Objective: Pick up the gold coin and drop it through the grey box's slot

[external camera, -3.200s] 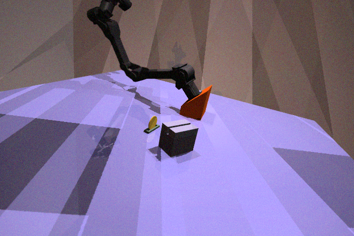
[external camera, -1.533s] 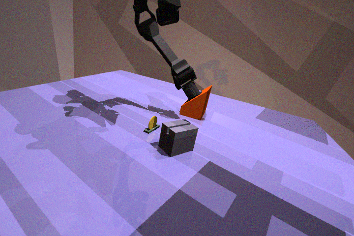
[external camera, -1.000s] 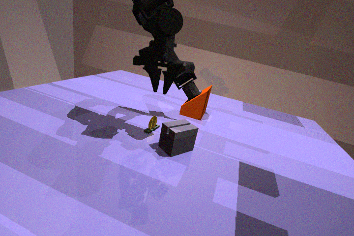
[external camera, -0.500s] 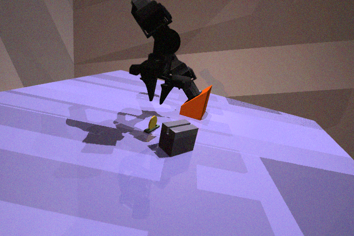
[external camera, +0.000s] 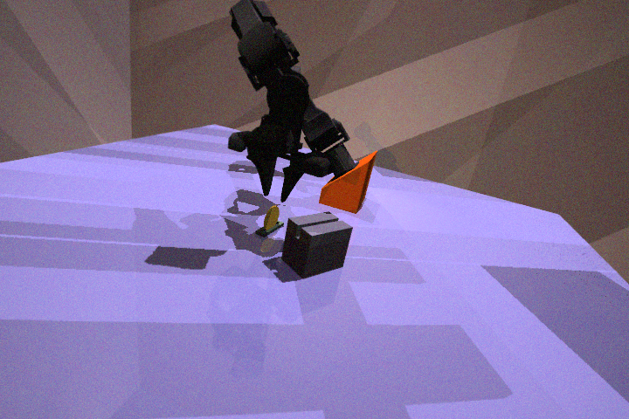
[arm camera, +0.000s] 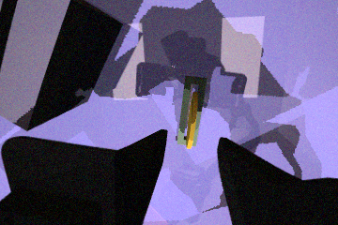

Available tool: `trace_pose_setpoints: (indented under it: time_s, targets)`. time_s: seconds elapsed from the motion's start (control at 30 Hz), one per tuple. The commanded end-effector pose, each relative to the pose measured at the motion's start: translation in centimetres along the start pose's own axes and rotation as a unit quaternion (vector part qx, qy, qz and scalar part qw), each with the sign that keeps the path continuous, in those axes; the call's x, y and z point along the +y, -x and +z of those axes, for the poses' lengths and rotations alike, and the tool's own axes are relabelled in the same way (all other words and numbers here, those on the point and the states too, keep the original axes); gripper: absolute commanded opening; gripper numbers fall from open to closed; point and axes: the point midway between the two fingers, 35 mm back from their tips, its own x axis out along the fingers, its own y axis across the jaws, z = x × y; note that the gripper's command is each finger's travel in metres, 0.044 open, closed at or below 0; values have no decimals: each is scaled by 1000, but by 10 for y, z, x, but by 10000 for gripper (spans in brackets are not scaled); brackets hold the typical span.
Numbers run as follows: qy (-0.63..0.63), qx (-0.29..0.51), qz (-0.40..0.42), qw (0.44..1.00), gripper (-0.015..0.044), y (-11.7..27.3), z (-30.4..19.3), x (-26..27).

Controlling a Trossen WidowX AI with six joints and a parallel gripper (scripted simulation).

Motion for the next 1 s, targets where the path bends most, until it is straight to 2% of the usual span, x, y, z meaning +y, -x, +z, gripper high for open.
trace_pose_setpoints:
  time_s: [0.0, 0.97]
  targets:
    - [4, 3, -4, 1000, 161, -8, -2, -1]
    - [4, 2, -6, 1000, 161, -54, -2, -2]
